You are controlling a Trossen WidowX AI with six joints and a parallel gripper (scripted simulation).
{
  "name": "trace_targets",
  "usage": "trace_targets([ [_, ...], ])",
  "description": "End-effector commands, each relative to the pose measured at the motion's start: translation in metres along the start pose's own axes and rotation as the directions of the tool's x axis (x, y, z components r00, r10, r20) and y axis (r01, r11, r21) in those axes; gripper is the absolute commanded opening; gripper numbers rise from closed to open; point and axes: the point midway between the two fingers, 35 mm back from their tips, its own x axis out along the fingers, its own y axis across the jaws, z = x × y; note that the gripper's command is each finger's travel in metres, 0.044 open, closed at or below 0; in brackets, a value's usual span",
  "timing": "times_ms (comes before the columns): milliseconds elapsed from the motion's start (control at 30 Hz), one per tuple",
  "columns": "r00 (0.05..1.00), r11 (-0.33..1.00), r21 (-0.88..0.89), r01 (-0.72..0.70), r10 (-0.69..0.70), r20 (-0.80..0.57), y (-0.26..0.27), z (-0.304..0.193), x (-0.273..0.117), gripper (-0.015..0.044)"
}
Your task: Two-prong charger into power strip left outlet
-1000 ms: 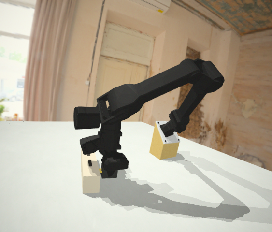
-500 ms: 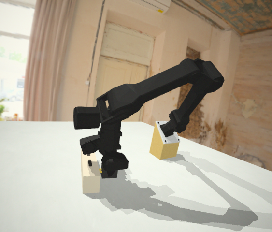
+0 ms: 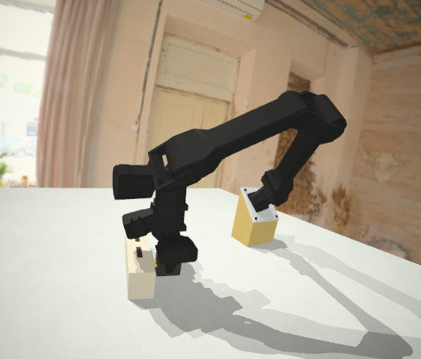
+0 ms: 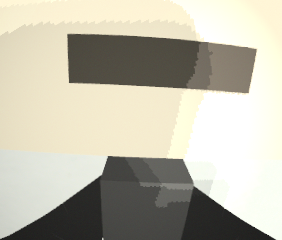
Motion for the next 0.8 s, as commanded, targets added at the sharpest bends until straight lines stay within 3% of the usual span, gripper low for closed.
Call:
trace_targets([
  [0, 1.0, 1.0, -0.009, -0.005, 0.005, 0.005, 0.0019, 0.0027, -0.0013, 0.0],
  [767, 1.0, 1.0, -0.009, -0.004, 0.005, 0.005, 0.0018, 0.0073, -0.0015, 0.0],
])
